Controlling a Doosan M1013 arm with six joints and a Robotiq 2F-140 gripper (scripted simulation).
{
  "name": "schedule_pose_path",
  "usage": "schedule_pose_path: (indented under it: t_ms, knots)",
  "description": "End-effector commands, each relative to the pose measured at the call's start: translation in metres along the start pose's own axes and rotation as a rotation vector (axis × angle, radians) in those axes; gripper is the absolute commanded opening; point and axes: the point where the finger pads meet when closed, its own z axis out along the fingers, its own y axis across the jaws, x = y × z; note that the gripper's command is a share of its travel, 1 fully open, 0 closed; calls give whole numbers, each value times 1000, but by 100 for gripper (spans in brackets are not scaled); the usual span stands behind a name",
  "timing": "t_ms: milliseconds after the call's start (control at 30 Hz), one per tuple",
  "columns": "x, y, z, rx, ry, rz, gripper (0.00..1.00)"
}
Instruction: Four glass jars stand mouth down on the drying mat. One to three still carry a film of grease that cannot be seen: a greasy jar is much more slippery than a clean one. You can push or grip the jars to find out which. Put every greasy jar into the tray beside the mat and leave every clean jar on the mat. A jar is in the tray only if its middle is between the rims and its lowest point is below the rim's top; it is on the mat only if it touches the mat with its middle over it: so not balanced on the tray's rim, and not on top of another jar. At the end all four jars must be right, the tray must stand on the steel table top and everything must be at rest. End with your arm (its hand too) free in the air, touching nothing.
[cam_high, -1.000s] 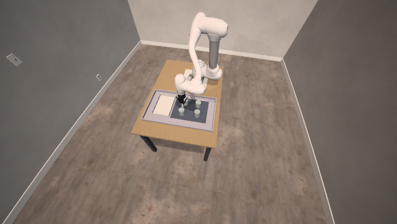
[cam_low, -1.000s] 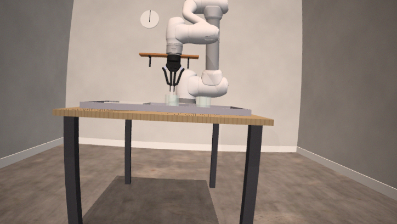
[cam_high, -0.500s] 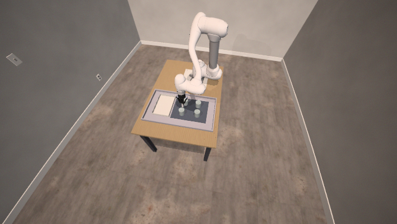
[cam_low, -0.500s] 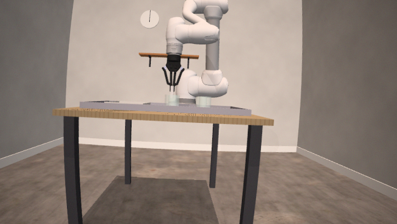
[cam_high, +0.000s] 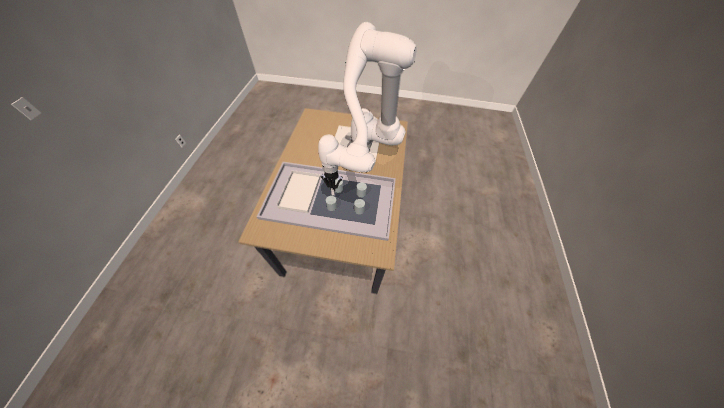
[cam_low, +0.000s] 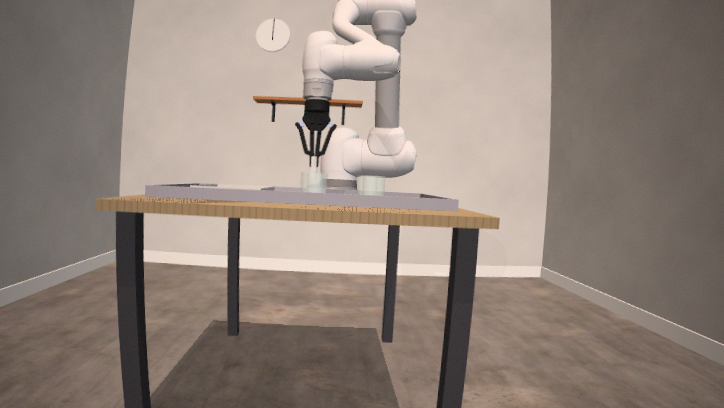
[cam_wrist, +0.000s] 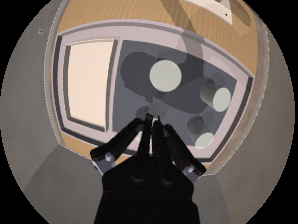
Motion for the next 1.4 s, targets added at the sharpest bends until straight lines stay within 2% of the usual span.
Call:
schedule_pose_path:
  t_ms: [0,300,433,500,1000,1067,1167,1367]
  knots:
    - [0,0,-8,0,0,0,0]
    - [0,0,-76,0,0,0,0]
    - [2,32,-76,0,0,0,0]
    - [2,32,-76,0,0,0,0]
    - [8,153,-77,0,0,0,0]
    - [8,153,-77,0,0,0,0]
    - [9,177,-77,0,0,0,0]
    - [9,177,-48,0,0,0,0]
